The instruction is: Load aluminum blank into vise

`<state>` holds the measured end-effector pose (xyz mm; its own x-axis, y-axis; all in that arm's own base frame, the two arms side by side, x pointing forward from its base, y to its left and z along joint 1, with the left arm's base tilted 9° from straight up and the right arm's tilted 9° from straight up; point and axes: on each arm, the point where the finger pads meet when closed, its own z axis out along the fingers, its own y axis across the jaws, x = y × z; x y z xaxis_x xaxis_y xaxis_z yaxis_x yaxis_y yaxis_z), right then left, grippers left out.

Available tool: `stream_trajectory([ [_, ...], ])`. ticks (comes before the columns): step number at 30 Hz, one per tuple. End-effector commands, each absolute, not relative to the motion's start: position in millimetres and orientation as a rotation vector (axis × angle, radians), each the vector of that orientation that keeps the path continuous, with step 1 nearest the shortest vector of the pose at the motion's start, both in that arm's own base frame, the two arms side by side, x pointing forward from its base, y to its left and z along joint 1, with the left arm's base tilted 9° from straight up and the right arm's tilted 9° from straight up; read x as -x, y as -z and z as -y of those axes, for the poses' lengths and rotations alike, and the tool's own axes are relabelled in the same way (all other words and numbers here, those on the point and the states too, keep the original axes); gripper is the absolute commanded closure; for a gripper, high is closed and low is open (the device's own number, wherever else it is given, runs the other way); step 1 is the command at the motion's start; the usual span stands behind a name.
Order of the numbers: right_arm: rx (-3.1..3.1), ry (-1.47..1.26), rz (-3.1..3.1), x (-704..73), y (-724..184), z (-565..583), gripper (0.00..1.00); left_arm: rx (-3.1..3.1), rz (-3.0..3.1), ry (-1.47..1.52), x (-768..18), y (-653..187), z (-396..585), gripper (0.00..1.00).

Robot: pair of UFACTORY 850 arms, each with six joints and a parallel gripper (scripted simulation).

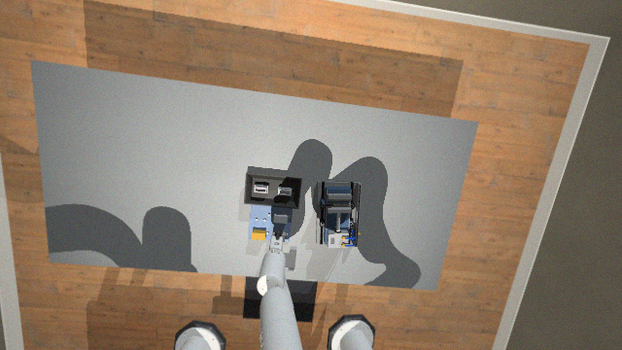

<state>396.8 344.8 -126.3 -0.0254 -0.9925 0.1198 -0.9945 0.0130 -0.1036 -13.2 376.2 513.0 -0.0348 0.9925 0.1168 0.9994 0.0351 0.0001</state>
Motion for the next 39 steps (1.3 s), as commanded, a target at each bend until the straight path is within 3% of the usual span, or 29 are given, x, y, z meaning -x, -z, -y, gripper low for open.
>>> stream_trajectory([
  [1,-2.185,-0.248,2.228,-397.6,127.9,-345.2,0.31,2.121,2.197,0.126,13.2,-513.7,-376.5,0.0],
  [39,-2.185,-0.248,2.228,-398.6,138.2,-344.0,0.31,2.121,2.197,0.126,13.2,-513.7,-376.5,0.0],
])
